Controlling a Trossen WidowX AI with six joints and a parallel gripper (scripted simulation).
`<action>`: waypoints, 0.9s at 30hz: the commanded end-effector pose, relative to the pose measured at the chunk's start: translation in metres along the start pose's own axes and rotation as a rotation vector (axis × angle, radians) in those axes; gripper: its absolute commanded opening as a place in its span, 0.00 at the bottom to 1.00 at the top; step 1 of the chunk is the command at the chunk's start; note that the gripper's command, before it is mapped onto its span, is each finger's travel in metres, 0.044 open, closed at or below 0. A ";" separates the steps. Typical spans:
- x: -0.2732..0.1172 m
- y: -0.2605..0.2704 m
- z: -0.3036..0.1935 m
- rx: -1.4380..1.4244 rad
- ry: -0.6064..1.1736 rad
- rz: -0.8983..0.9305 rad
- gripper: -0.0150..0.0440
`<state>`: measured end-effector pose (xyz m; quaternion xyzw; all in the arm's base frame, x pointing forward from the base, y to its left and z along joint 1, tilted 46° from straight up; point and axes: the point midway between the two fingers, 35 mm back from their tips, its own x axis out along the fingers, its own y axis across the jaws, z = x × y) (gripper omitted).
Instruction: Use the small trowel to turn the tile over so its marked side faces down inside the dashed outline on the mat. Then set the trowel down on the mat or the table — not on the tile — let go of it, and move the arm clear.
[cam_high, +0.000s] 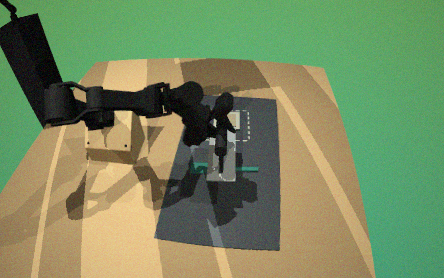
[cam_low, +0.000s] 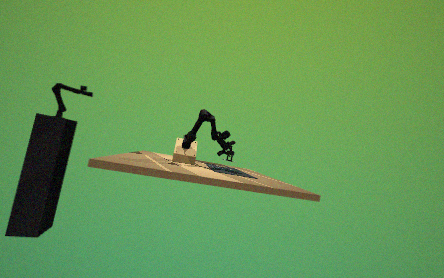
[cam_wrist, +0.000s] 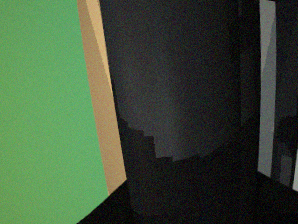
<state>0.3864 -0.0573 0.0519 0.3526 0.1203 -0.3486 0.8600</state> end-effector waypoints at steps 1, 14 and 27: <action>0.000 0.001 0.000 -0.001 0.002 0.003 0.25; 0.014 0.003 0.005 -0.095 0.039 -0.043 0.25; 0.037 0.003 0.017 -0.258 0.117 -0.109 0.25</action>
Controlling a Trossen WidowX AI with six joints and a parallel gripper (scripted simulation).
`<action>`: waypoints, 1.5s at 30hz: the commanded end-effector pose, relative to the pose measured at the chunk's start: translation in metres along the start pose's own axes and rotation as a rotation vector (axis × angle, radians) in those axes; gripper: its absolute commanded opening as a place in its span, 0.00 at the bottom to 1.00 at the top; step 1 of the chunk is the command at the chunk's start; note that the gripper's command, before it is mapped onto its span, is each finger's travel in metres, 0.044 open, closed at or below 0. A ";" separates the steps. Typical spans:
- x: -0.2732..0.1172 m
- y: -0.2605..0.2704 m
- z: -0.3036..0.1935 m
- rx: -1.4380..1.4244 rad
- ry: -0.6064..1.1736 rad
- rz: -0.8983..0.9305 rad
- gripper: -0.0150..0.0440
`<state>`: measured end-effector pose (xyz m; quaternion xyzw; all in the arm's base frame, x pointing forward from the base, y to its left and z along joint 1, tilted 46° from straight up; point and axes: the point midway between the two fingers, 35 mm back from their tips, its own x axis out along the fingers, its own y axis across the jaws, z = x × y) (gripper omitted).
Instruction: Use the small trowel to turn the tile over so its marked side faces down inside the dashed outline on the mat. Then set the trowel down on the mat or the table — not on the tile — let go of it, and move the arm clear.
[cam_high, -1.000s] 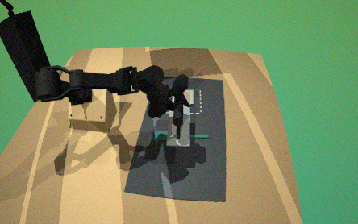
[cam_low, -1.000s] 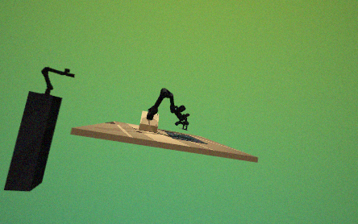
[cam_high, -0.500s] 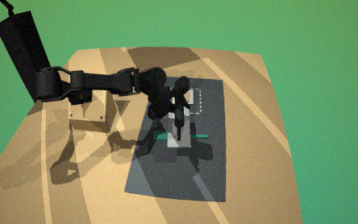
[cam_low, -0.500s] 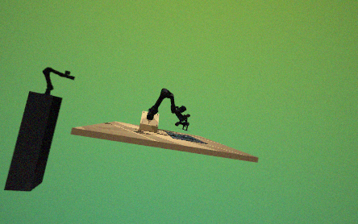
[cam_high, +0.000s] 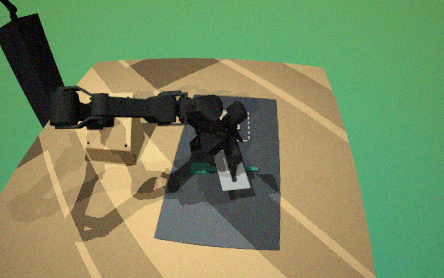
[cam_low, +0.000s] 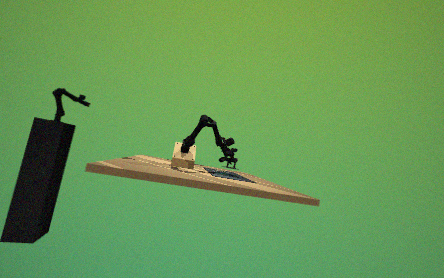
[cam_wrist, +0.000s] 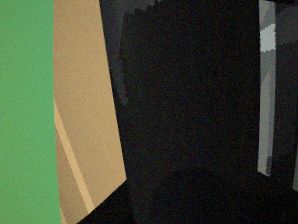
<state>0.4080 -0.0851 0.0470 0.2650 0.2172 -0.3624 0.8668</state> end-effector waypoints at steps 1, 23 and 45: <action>0.006 0.004 0.005 -0.052 0.028 -0.005 0.25; 0.031 -0.004 0.040 -0.316 0.216 -0.088 0.25; 0.037 -0.025 0.078 -0.537 0.432 -0.110 0.25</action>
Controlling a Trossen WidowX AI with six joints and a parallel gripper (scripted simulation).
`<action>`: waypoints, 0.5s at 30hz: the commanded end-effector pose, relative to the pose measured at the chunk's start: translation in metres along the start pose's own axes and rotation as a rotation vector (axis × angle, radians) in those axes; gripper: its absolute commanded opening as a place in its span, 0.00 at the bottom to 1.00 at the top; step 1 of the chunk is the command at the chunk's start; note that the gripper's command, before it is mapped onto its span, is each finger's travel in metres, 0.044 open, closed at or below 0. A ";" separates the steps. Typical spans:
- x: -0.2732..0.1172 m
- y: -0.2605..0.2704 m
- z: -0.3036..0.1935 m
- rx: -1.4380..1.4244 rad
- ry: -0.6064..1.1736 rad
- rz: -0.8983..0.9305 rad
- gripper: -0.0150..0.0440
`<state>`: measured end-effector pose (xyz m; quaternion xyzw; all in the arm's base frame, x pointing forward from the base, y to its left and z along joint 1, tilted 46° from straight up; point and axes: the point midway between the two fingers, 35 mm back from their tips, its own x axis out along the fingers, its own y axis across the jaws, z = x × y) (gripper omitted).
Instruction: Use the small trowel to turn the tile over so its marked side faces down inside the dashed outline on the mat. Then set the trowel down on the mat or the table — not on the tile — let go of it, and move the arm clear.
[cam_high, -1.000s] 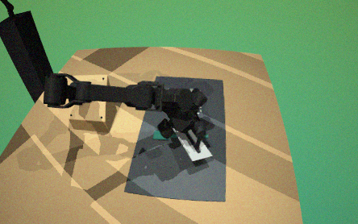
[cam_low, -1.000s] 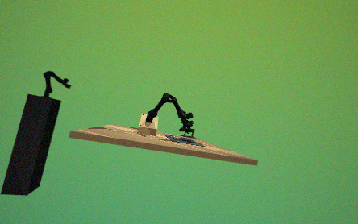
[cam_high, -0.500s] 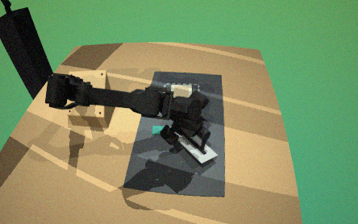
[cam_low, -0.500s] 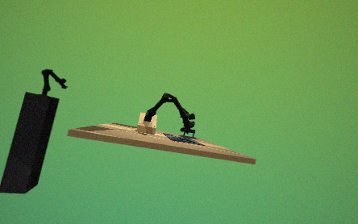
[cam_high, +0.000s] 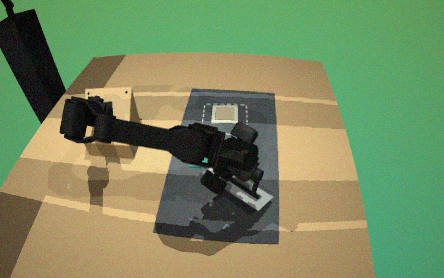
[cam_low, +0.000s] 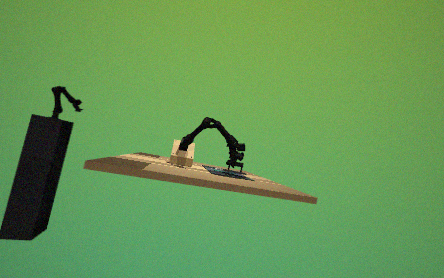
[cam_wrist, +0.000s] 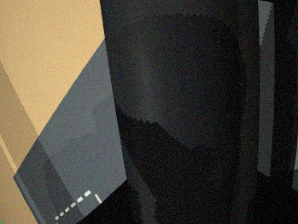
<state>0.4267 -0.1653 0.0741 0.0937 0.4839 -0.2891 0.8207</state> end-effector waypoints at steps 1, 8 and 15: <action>-0.003 -0.004 0.004 -0.044 0.031 0.015 0.25; -0.009 -0.017 0.010 -0.110 0.094 0.026 0.25; -0.016 -0.032 0.013 -0.172 0.155 0.045 0.25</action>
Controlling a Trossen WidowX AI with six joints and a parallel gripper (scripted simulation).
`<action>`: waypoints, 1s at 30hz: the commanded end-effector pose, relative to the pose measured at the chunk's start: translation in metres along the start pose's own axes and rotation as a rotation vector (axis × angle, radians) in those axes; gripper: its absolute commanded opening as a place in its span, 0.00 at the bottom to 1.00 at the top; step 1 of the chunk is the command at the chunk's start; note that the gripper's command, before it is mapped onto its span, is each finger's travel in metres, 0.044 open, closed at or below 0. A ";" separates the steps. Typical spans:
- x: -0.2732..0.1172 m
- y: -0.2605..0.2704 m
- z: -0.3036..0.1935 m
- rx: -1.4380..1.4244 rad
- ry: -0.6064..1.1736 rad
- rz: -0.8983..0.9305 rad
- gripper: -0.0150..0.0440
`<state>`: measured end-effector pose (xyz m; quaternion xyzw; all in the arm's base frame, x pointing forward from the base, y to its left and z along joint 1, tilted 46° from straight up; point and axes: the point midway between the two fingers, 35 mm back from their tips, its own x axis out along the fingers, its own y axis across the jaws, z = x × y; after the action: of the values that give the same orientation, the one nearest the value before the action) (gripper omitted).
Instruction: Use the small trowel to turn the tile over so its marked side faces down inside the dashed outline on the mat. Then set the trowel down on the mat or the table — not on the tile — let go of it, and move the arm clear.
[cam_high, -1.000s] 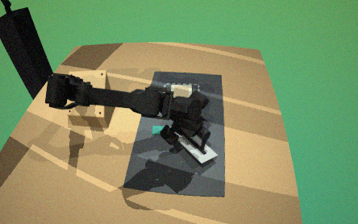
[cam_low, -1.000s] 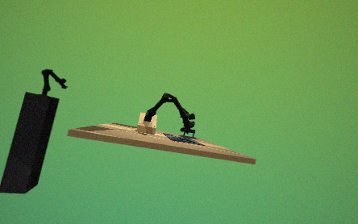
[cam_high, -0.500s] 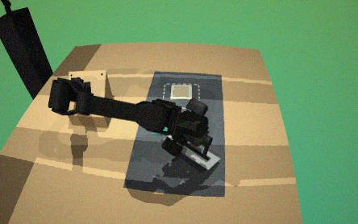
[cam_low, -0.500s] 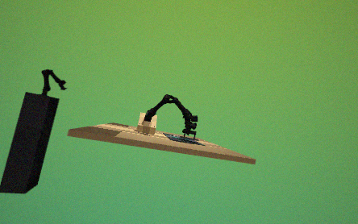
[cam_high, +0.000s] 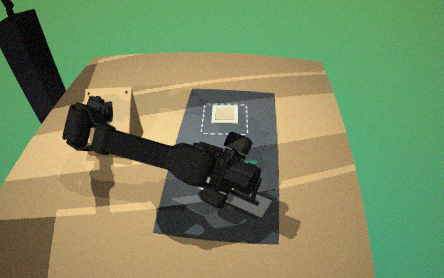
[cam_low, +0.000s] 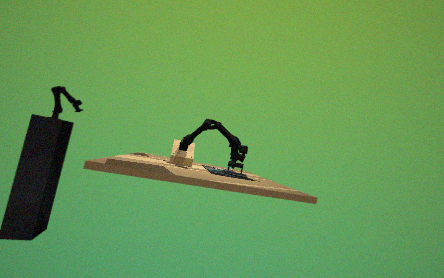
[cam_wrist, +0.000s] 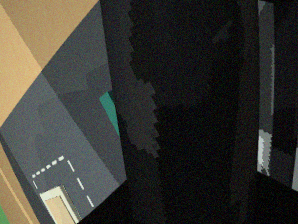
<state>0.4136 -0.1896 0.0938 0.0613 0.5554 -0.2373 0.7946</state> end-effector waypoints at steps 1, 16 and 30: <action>-0.006 -0.004 0.002 -0.041 0.029 0.023 0.25; -0.027 -0.033 -0.002 -0.161 0.150 0.092 0.25; -0.052 -0.056 -0.011 -0.254 0.251 0.187 0.25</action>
<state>0.3687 -0.2207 0.1411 0.0400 0.6618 -0.1019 0.7416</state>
